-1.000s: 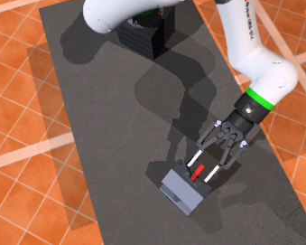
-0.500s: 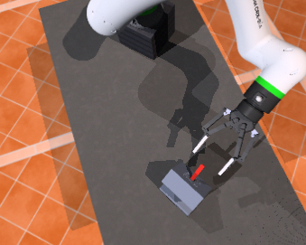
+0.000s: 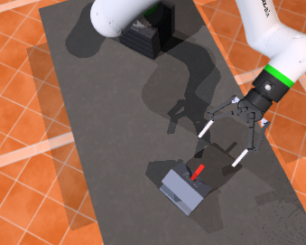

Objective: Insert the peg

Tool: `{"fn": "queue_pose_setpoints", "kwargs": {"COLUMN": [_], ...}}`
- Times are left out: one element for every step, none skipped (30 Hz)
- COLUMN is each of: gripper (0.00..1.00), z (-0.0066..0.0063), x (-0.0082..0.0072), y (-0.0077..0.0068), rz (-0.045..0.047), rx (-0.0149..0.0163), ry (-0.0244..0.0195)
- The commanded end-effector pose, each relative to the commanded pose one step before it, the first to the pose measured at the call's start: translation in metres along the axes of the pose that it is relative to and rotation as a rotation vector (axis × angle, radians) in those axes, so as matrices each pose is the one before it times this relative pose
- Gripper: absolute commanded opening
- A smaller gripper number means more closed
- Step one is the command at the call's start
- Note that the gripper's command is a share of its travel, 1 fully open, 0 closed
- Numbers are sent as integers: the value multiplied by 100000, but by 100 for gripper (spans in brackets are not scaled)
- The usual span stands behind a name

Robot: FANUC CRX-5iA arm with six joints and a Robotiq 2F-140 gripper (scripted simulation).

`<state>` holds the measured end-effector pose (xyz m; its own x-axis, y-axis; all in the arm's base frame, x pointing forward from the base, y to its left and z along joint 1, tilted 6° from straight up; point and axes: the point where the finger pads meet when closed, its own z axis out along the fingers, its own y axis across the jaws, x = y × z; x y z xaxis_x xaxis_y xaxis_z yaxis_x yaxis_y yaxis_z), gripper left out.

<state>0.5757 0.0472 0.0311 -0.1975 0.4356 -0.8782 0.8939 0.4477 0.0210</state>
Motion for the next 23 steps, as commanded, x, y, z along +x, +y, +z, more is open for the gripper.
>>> {"fn": "queue_pose_setpoints", "kwargs": {"gripper": [91,93,94,96,98,100,100,100,100,100,100,100,100,100,100,100,100,100,100,100,100,100,100], "z": [-724,-57,0,0,0,0,0,0,0,0,0,0,0,0,0,0,0,0,0,0,0,0,0], "x": [-31,0,0,0,0,0,0,0,0,0,0,0,0,0,0,0,0,0,0,0,0,0,0], "y": [34,1,0,0,0,0,0,0,0,0,0,0,0,0,0,0,0,0,0,0,0,0,0], "rz": [-34,-6,0,0,0,0,0,0,0,0,0,0,0,0,0,0,0,0,0,0,0,0,0], "rx": [34,3,0,0,0,0,0,0,0,0,0,0,0,0,0,0,0,0,0,0,0,0,0], "ry": [86,9,0,0,0,0,0,0,0,0,0,0,0,0,0,0,0,0,0,0,0,0,0]}}
